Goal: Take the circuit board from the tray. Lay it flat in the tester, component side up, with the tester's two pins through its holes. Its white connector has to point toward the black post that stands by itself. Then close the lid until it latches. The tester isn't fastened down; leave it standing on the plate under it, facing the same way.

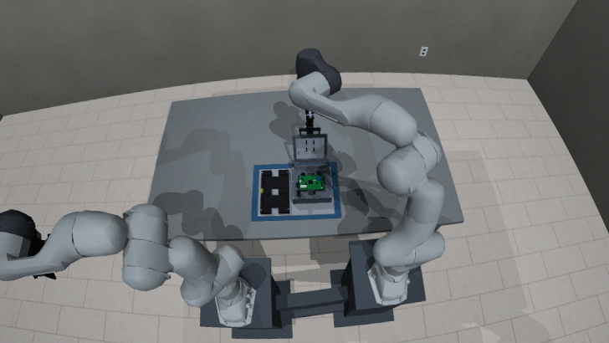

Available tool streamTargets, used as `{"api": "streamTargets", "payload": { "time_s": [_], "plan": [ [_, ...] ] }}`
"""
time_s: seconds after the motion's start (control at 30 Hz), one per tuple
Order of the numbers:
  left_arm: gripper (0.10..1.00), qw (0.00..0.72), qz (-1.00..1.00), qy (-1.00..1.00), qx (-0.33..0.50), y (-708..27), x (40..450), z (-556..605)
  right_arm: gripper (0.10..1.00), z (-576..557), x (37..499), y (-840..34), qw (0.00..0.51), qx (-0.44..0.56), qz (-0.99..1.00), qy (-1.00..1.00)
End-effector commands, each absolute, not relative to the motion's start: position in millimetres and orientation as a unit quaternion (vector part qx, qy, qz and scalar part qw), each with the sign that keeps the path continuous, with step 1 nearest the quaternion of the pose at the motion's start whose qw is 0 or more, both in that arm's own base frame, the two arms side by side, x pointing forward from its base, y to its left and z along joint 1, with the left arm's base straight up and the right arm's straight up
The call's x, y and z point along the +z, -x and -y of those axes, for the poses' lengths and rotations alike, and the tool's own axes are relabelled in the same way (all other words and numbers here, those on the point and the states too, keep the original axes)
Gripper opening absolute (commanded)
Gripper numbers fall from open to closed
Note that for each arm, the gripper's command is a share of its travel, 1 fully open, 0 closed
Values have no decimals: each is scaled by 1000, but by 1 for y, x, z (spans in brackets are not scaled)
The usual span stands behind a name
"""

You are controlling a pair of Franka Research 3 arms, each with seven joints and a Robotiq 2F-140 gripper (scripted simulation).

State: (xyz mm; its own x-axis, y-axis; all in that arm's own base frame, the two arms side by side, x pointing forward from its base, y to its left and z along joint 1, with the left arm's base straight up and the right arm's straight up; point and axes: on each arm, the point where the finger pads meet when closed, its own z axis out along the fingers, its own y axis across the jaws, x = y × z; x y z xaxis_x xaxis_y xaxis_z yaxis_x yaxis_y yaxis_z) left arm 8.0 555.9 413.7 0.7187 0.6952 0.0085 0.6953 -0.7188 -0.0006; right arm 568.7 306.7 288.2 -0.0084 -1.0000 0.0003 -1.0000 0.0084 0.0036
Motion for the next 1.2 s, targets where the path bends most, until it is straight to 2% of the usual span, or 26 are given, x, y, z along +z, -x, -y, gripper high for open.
{"api": "streamTargets", "payload": {
  "time_s": [0.0, 1.17],
  "plan": [
    [1000, 2, 375, 927, -4, -8, 414, -556, 190, -306, 288, -570, 0, 0, 712, -703],
    [1000, 2, 375, 927, -4, -8, 414, -556, 190, -306, 290, -564, 0, 0, 712, -703]
  ]
}}
